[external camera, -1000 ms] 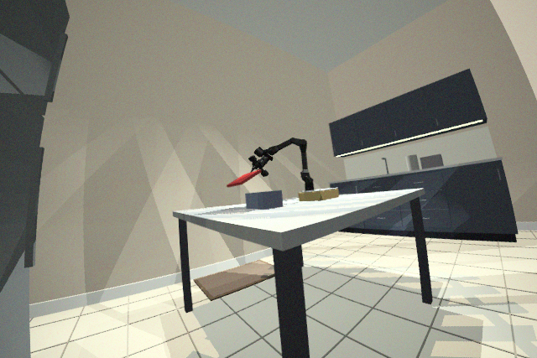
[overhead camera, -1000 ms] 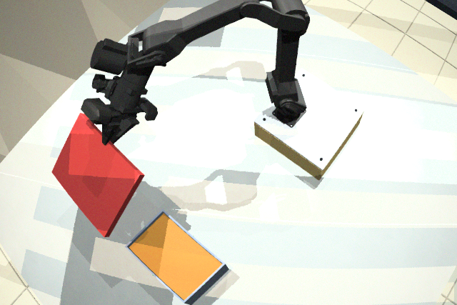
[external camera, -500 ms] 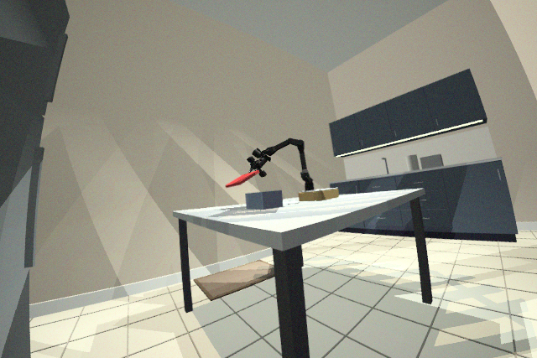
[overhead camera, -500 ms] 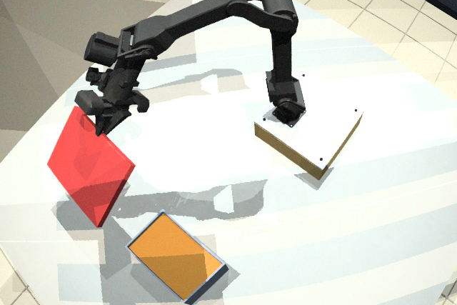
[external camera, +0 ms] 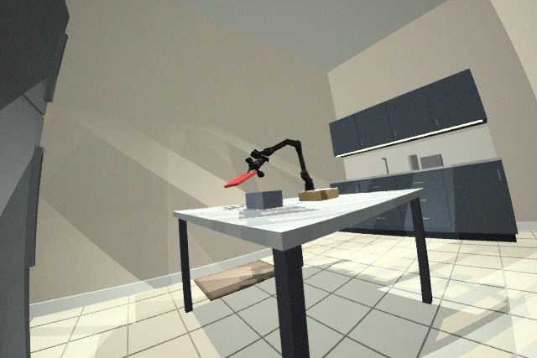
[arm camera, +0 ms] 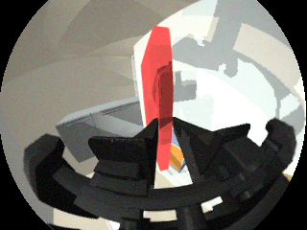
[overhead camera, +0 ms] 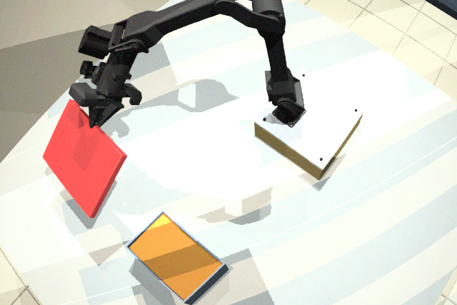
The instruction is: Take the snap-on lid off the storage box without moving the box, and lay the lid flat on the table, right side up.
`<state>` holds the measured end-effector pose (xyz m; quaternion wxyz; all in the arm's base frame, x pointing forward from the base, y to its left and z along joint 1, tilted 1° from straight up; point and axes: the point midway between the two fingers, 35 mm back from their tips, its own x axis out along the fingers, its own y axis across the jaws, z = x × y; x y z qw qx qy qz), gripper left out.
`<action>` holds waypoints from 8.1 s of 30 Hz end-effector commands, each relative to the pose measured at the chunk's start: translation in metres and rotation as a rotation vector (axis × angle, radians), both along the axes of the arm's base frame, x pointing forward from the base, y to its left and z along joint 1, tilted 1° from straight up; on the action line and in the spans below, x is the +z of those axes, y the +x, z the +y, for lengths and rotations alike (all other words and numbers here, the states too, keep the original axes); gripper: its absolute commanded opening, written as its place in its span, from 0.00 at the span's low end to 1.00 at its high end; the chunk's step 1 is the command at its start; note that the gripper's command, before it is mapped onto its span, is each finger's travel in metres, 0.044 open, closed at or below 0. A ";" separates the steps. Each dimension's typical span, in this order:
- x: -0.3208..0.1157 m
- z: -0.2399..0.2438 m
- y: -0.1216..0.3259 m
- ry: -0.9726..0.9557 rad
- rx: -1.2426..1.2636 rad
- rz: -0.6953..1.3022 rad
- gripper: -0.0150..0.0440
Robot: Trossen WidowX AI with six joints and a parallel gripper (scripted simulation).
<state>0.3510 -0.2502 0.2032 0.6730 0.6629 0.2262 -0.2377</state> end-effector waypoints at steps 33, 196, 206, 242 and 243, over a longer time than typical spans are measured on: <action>-0.012 -0.034 -0.002 -0.005 0.005 -0.007 0.25; -0.142 -0.037 0.002 -0.005 0.005 -0.007 0.25; -0.151 -0.037 0.003 -0.005 0.005 -0.007 0.25; -0.180 -0.037 0.004 -0.004 0.005 -0.007 0.25; -0.180 -0.037 0.004 -0.004 0.005 -0.007 0.25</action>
